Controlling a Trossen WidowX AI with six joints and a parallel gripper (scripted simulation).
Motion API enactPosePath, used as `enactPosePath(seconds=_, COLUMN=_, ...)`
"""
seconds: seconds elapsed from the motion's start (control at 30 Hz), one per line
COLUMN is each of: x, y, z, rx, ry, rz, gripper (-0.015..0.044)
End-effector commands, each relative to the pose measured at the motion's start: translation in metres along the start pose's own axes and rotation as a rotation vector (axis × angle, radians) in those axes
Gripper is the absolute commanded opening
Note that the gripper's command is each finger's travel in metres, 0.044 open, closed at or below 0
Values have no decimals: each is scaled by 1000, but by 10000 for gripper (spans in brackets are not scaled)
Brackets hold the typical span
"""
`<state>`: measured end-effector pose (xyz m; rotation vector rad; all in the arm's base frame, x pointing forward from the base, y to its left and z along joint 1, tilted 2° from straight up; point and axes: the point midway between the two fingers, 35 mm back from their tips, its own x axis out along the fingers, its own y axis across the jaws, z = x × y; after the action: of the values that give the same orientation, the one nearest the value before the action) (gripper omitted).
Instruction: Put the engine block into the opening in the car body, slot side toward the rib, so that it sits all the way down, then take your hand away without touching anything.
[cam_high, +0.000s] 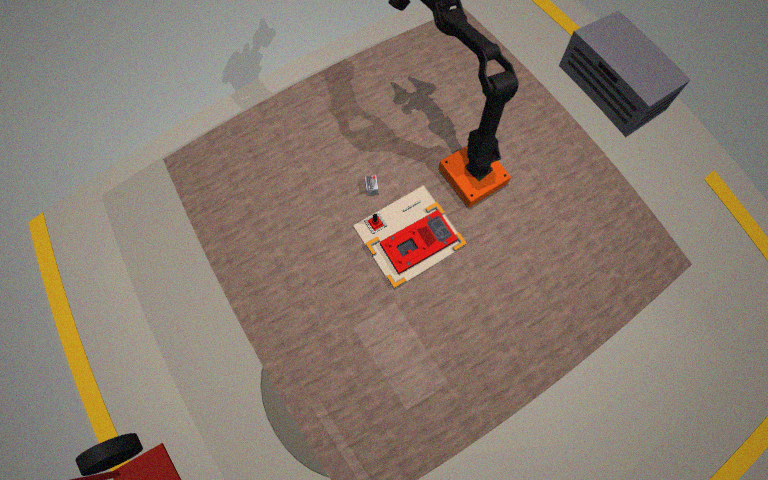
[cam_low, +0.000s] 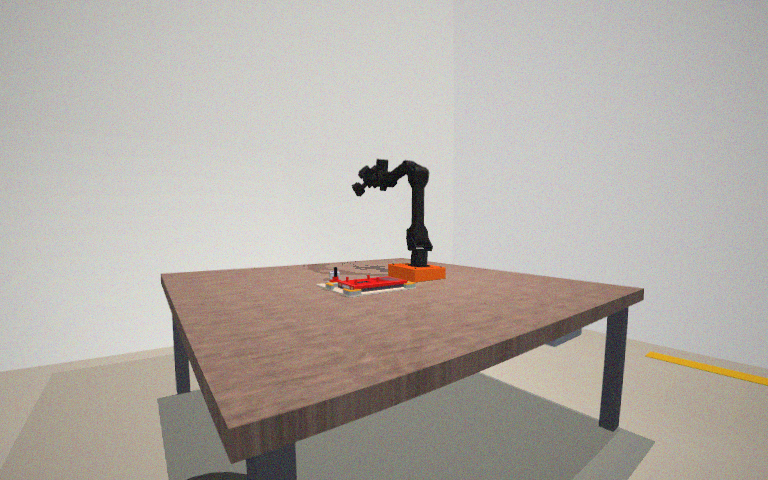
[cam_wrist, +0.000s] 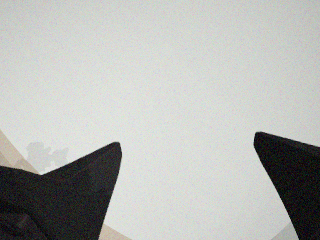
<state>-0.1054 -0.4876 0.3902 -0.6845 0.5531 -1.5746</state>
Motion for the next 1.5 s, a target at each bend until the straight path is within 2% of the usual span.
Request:
enactPosePath(seconds=0.0, x=4, y=33, z=2, rx=110, ry=29, rz=83, gripper=440)
enactPosePath(seconds=0.37, x=3, y=121, z=19, rx=396, ry=132, rz=304, gripper=440)
enactPosePath(seconds=0.8, x=-19, y=218, z=39, rx=713, ry=335, rz=523, gripper=440)
enactPosePath(seconds=1.17, x=-56, y=295, z=55, rx=928, ry=582, rz=657, gripper=440)
enactPosePath(seconds=1.47, x=-105, y=358, z=67, rx=1051, ry=859, rz=721, gripper=440)
